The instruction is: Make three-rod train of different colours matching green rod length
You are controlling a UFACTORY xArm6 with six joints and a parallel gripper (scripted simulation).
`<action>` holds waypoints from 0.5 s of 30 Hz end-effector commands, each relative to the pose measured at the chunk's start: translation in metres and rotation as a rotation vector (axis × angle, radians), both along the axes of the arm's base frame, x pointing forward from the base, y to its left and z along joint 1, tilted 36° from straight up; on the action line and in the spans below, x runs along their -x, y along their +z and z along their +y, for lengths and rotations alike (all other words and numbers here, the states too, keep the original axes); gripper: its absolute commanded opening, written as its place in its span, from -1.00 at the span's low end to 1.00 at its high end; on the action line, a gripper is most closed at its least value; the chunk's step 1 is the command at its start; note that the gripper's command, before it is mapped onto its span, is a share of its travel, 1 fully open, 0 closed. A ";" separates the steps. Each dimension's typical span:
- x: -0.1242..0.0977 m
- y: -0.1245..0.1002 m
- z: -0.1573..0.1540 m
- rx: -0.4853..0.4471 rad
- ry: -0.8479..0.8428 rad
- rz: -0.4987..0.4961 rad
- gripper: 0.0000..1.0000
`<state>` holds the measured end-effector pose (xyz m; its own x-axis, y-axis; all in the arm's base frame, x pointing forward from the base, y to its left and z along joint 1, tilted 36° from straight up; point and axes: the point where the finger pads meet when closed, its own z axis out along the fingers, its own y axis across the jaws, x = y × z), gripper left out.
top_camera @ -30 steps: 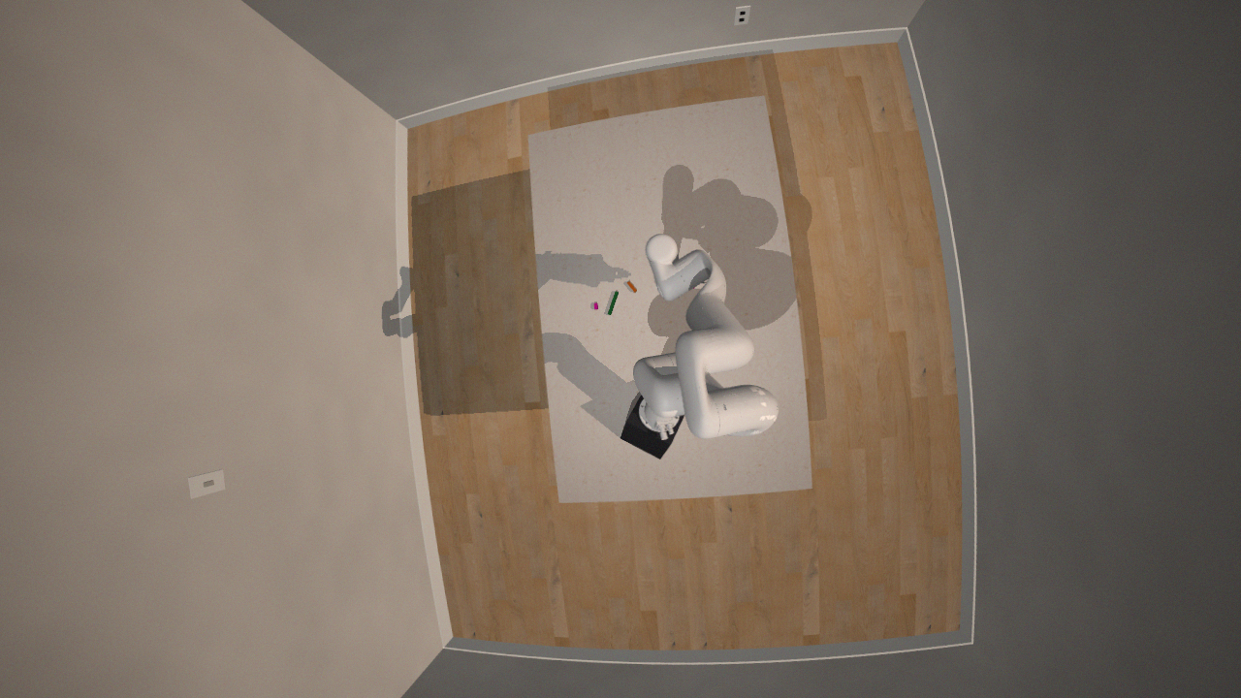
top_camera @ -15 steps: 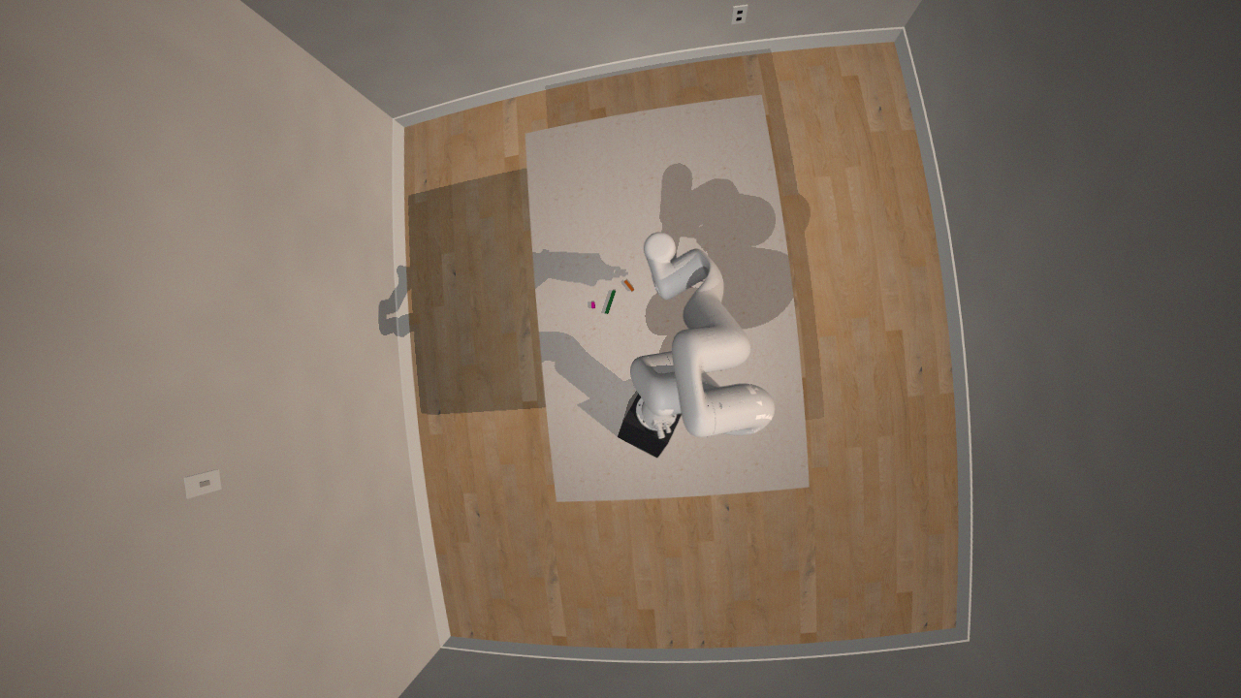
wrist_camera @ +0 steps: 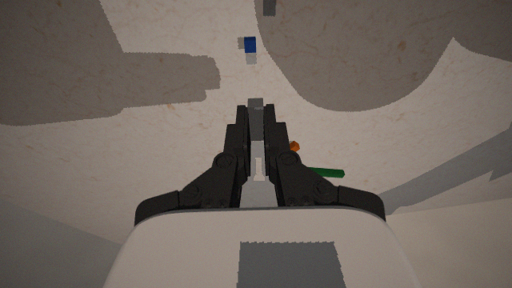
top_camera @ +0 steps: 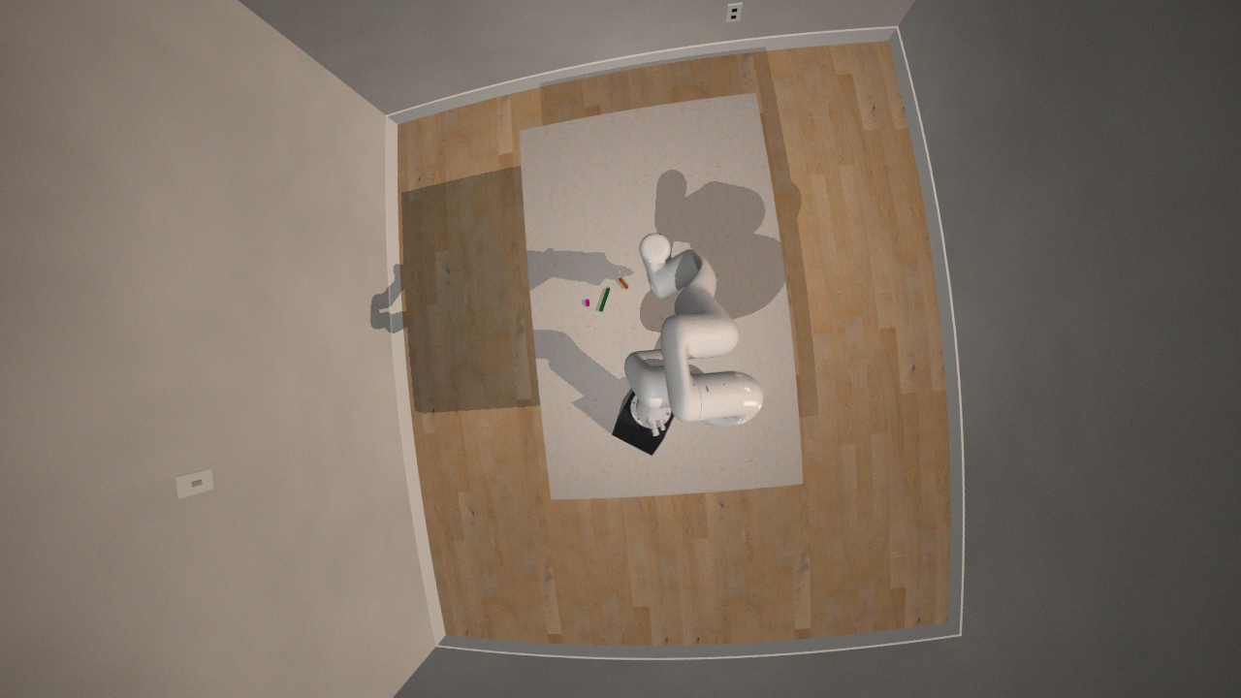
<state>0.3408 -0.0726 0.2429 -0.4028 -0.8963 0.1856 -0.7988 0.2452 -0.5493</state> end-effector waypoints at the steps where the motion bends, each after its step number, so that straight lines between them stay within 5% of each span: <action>1: -0.010 -0.013 -0.007 0.001 0.001 -0.004 -0.92; 15: -0.028 -0.046 -0.023 0.001 0.001 -0.004 -0.92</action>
<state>0.3635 -0.0927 0.2009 -0.4017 -0.8970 0.1844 -0.8000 0.2458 -0.5473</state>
